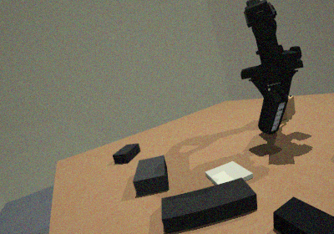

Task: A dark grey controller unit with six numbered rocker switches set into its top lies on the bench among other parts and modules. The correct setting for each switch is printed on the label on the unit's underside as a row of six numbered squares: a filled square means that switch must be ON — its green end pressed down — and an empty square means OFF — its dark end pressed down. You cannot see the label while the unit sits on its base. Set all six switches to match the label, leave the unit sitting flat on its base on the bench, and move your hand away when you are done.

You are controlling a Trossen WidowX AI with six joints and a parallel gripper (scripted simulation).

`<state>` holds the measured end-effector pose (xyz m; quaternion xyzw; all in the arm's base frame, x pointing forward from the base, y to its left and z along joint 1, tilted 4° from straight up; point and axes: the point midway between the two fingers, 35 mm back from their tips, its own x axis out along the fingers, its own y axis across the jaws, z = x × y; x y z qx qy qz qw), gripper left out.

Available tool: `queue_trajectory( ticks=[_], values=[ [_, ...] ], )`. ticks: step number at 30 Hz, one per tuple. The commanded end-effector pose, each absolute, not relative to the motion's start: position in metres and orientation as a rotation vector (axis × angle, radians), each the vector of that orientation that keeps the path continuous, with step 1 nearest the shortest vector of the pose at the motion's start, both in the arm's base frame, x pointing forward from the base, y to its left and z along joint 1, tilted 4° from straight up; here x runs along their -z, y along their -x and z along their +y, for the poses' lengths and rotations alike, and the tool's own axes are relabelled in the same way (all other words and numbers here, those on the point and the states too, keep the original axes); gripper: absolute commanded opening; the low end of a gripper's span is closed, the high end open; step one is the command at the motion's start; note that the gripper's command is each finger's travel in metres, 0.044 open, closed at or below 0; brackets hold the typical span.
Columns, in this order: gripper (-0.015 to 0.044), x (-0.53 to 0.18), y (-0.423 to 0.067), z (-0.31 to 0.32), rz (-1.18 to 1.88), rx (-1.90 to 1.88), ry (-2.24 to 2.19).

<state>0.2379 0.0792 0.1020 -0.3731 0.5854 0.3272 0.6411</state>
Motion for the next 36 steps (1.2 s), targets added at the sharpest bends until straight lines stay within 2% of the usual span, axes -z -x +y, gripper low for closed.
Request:
queue_trajectory(
  ticks=[1, 36],
  values=[
    [0.0338, -0.095, -0.239, 0.079, 1.361, -0.741, 0.850],
    [0.0338, -0.083, -0.252, 0.099, 1.360, -0.741, 0.849]
  ],
)
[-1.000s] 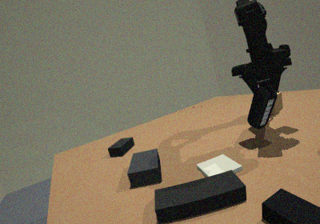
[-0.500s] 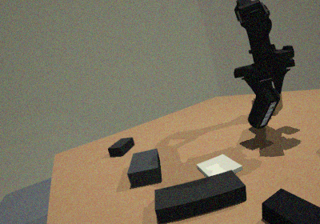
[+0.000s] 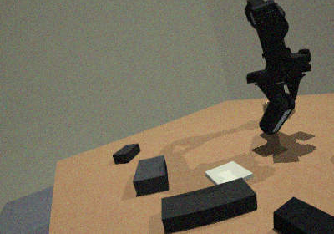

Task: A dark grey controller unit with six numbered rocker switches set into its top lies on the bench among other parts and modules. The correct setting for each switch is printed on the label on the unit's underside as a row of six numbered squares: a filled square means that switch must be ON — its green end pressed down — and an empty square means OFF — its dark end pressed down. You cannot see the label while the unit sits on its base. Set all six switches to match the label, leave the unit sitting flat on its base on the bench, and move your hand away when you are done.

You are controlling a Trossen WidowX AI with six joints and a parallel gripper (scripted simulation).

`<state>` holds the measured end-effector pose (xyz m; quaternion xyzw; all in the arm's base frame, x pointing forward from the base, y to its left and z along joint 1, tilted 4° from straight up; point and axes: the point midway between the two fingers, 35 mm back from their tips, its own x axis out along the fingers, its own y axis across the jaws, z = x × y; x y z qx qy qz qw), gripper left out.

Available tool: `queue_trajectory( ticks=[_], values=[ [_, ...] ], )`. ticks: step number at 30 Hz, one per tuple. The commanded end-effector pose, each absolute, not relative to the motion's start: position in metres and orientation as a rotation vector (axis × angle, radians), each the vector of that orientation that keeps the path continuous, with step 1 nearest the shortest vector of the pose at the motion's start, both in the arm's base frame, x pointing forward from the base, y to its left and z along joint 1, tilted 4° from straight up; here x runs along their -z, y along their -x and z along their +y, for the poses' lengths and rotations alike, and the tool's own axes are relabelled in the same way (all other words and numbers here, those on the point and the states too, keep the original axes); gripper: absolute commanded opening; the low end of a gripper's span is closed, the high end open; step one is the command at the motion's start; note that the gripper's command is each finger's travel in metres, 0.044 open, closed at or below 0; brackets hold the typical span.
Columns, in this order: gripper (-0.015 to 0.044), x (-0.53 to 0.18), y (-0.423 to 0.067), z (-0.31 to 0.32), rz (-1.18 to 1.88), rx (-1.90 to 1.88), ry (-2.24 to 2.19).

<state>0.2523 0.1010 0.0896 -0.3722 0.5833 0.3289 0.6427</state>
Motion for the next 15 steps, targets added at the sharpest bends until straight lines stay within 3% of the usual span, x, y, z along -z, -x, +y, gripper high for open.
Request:
queue_trajectory(
  ticks=[1, 15],
  values=[
    [0.0338, -0.0822, -0.2524, 0.0998, 1.360, -0.742, 0.849],
    [0.0337, -0.0759, -0.2573, 0.1070, 1.359, -0.742, 0.849]
  ],
)
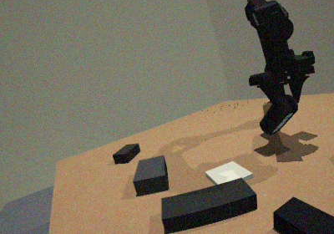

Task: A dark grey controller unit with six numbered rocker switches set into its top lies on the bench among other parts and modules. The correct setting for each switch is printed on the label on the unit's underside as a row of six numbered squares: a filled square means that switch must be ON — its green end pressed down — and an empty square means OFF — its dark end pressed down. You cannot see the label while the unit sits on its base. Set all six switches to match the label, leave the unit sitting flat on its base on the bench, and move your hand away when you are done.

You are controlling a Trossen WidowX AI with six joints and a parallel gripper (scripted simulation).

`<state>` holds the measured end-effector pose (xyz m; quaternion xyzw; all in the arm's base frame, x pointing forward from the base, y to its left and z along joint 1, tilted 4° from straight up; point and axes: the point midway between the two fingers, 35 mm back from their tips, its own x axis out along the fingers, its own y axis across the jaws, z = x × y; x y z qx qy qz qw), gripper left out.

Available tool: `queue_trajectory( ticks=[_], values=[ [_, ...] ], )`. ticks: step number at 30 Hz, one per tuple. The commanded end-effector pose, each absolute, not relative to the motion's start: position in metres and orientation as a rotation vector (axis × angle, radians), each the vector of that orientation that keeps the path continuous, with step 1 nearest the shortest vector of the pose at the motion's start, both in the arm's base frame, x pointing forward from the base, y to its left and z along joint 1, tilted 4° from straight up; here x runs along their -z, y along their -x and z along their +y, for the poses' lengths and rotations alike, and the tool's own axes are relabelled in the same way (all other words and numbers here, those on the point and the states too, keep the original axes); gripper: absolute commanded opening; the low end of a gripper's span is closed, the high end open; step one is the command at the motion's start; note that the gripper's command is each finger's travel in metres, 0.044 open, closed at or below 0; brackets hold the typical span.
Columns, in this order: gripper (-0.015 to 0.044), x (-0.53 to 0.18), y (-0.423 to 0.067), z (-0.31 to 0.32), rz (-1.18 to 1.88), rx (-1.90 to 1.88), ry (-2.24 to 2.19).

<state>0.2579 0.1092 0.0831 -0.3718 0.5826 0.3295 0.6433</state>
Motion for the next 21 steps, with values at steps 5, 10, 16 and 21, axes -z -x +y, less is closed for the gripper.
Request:
queue_trajectory(
  ticks=[5, 10, 16, 21],
  values=[
    [0.0338, -0.073, -0.259, 0.109, 1.359, -0.742, 0.849],
    [0.0338, -0.071, -0.261, 0.112, 1.359, -0.742, 0.848],
    [0.0338, -0.068, -0.263, 0.115, 1.359, -0.742, 0.848],
    [0.0338, -0.065, -0.264, 0.117, 1.358, -0.742, 0.848]
  ],
)
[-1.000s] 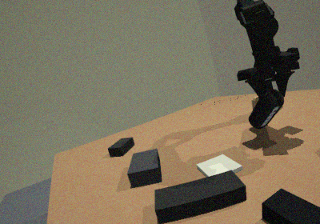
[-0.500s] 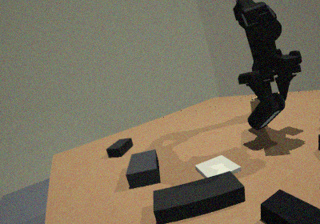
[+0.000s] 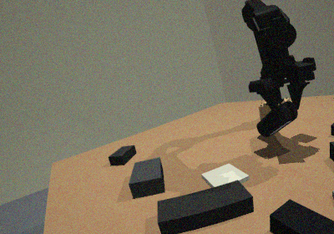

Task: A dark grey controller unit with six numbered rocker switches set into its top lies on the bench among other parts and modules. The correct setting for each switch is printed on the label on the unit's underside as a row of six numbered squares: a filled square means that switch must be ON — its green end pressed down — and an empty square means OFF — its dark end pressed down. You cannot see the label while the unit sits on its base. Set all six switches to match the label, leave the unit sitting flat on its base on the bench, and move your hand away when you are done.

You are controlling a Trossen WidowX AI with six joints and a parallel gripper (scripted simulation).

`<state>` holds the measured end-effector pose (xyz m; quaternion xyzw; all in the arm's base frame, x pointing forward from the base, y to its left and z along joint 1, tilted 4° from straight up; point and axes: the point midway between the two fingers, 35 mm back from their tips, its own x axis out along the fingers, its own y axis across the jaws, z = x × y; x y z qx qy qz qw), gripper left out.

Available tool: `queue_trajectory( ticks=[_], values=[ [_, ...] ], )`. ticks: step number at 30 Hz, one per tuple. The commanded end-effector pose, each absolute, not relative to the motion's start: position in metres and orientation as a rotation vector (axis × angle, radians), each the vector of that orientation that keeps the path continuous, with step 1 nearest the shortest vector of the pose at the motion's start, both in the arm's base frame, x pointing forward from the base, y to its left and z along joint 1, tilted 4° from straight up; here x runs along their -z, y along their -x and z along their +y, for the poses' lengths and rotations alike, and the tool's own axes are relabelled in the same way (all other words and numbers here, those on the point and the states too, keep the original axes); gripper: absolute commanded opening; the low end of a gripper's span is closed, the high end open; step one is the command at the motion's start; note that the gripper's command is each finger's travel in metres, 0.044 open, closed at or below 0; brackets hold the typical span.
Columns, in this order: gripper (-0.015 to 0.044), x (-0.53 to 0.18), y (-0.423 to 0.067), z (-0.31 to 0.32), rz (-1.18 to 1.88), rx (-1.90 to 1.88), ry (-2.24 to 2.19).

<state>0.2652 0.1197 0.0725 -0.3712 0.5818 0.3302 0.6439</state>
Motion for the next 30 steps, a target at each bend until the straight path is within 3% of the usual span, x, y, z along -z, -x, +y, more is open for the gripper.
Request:
queue_trajectory(
  ticks=[1, 30],
  values=[
    [0.0338, -0.065, -0.264, 0.117, 1.358, -0.742, 0.848],
    [0.0338, -0.047, -0.273, 0.128, 1.357, -0.742, 0.848]
  ],
)
